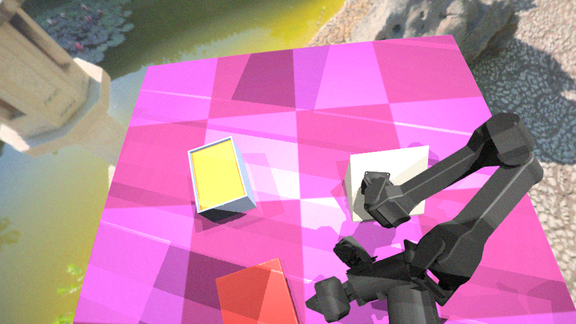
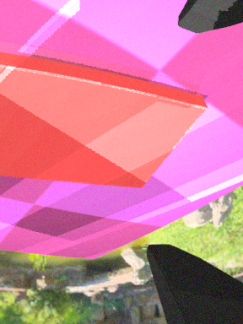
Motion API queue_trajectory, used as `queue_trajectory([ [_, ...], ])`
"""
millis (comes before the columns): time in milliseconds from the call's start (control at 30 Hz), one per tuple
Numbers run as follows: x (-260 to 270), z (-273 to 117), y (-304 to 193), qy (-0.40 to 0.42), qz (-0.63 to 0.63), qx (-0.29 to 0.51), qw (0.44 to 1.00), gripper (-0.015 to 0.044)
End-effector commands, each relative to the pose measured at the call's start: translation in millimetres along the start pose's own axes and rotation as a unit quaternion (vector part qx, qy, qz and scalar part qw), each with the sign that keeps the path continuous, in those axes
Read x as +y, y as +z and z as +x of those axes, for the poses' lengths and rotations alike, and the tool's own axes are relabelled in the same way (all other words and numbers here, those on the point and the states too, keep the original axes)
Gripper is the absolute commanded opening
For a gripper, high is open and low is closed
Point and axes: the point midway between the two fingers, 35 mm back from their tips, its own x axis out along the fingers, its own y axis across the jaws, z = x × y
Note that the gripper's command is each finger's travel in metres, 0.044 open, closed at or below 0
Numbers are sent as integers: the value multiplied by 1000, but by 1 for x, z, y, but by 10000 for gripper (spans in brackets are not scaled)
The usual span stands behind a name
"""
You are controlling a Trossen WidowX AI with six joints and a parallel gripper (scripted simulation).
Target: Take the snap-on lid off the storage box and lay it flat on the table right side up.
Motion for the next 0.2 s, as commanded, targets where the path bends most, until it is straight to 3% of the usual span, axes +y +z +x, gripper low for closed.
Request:
queue_trajectory([
  [0,-1,0,-1,-2,-1,2,1000,440],
  [133,-1,0,-1,-2,-1,2,1000,440],
  [167,-1,0,-1,-2,-1,2,1000,414],
])
